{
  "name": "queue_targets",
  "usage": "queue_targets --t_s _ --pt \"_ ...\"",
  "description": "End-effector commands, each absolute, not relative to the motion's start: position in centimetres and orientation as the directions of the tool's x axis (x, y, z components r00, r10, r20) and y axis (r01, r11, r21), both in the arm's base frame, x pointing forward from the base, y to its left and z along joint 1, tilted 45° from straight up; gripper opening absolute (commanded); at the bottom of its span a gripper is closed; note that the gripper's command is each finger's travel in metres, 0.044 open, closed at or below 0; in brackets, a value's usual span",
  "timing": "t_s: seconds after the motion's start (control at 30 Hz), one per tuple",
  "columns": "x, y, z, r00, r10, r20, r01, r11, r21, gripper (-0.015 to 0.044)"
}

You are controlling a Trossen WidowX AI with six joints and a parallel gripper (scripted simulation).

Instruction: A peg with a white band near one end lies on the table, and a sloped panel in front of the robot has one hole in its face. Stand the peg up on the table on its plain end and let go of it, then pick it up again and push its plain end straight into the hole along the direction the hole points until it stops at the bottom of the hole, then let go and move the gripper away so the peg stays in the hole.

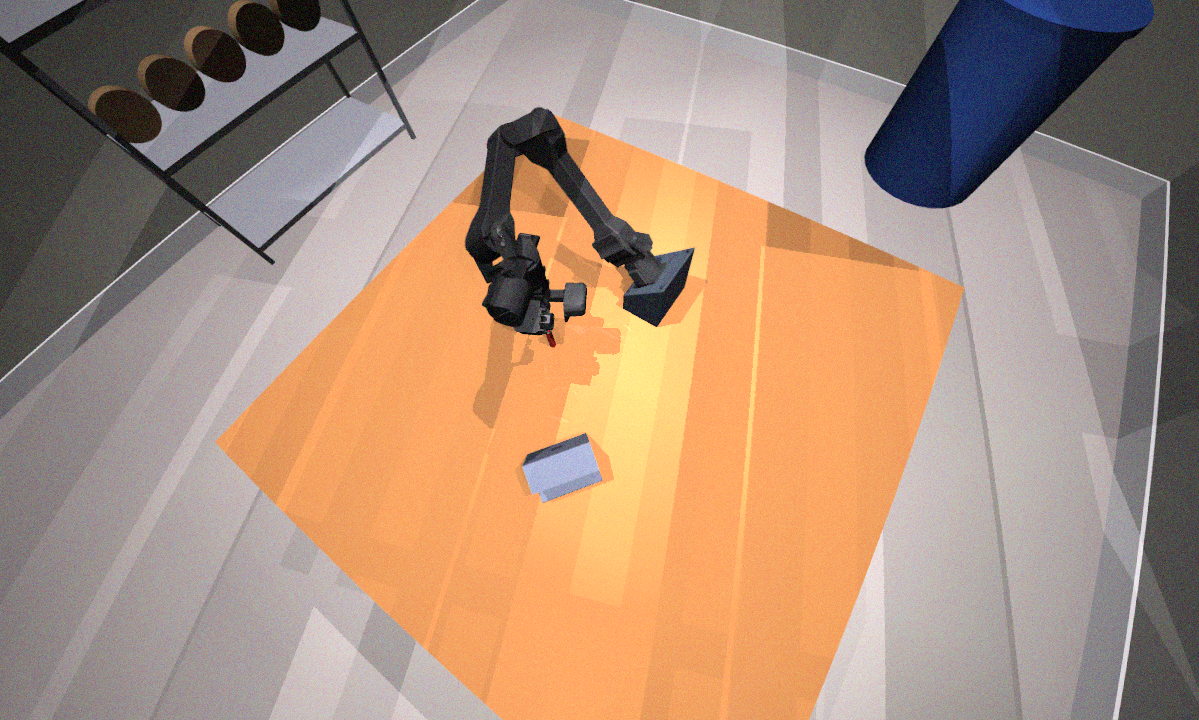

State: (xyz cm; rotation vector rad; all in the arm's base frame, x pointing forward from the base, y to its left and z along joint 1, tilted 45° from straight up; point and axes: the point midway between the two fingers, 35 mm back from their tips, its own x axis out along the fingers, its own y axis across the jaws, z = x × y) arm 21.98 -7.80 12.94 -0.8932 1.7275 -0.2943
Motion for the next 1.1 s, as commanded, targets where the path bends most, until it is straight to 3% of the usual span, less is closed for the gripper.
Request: queue_targets --t_s 0.0,0.53,1.07 --pt "21.99 -7.88 12.96 -0.101 -0.695 -0.712 -0.358 0.693 -0.626 0.0440" --pt "21.98 -8.06 12.78 -0.100 -0.695 -0.712 0.040 0.712 -0.701 0.0440" --pt "21.96 -8.24 12.60 -0.100 -0.695 -0.712 0.431 0.615 -0.660 0.0440"
